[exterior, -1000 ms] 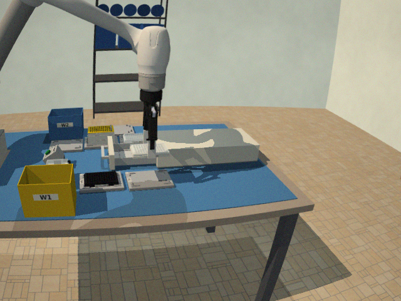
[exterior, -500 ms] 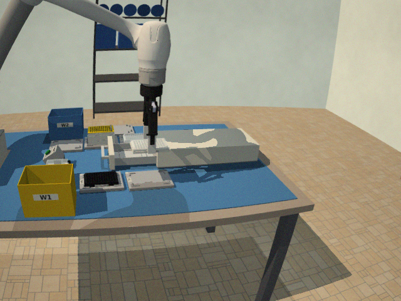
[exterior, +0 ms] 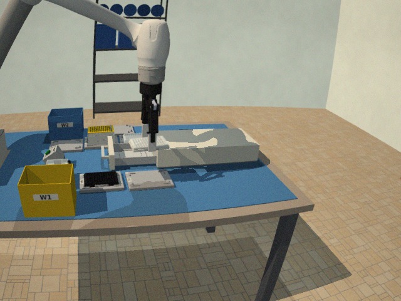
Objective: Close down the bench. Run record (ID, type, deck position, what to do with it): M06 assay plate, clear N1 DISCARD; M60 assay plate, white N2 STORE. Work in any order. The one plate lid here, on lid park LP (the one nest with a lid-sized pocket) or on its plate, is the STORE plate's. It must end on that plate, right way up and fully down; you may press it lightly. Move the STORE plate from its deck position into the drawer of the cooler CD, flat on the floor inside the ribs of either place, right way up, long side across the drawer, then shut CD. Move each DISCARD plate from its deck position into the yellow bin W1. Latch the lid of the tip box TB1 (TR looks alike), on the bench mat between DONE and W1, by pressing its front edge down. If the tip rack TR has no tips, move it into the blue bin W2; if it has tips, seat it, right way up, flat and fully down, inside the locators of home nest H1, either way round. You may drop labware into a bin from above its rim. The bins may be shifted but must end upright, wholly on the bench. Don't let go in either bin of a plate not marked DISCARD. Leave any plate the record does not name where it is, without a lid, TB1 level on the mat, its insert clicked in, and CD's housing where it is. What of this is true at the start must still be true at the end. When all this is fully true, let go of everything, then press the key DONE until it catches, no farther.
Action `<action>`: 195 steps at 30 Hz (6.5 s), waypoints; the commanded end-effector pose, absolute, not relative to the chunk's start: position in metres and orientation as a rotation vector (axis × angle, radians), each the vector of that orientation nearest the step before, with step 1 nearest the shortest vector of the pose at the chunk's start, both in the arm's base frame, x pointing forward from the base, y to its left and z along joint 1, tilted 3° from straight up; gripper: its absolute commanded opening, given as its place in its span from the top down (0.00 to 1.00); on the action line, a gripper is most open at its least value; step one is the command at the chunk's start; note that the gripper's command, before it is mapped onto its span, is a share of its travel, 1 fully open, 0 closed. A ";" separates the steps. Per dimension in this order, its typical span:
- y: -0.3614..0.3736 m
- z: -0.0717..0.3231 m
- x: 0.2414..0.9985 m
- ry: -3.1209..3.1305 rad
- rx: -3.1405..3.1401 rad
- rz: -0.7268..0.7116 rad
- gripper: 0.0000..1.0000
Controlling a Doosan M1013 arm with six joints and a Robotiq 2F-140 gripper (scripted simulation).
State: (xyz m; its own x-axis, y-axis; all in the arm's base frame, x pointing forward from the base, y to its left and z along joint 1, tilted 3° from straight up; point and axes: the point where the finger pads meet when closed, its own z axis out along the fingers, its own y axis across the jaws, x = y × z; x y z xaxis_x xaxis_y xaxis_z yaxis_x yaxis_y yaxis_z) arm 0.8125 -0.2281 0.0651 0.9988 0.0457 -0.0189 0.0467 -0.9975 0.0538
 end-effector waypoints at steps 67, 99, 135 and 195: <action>-0.069 0.057 0.780 2.148 2.252 -0.076 1.00; -0.041 0.045 0.774 2.148 2.252 -0.076 1.00; -0.044 0.003 0.774 2.148 2.252 -0.076 1.00; -0.047 -0.054 0.773 2.148 2.252 -0.076 1.00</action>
